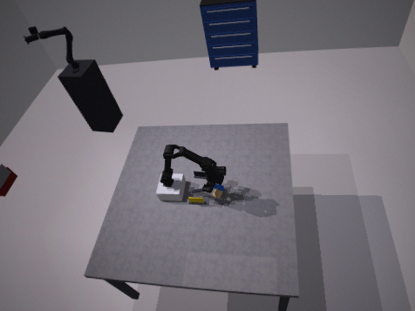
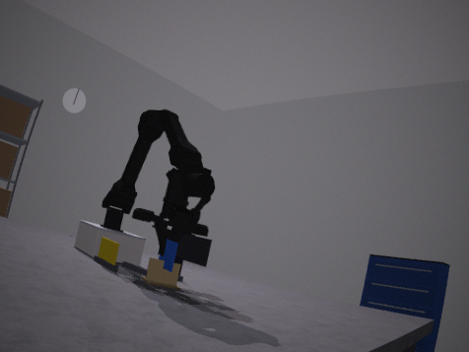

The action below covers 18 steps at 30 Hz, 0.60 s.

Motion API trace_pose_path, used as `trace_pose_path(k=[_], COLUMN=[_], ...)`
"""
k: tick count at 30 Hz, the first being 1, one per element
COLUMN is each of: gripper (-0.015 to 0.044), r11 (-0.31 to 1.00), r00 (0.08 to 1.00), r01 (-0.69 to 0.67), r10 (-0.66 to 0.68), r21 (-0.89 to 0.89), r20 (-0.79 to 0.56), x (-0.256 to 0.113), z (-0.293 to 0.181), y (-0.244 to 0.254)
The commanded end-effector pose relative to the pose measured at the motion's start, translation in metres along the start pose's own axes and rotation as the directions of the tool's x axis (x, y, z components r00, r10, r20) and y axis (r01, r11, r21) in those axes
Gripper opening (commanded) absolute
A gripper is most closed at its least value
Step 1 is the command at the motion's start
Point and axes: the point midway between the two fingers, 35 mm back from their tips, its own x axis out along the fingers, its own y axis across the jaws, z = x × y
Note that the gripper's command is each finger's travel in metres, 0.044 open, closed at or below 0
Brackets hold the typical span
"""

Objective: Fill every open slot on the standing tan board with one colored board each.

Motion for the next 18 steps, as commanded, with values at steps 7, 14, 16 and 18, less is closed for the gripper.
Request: trace_pose_path(k=[7,14,16,18], gripper=[0.0000,0.0000,0.0000,0.0000], r11=[1.000,1.000,1.000,1.000], r00=[1.000,1.000,1.000,1.000], r01=[0.000,0.000,0.000,0.000], r10=[0.000,0.000,0.000,0.000], r21=[0.003,0.003,0.003,0.003], r20=[-0.007,-0.007,-0.007,-0.007], x=[0.0063,0.0088,0.0095,0.0102], z=[-0.0008,-0.0008,-0.0008,-0.0008], y=[0.0000,0.0000,0.0000,0.0000])
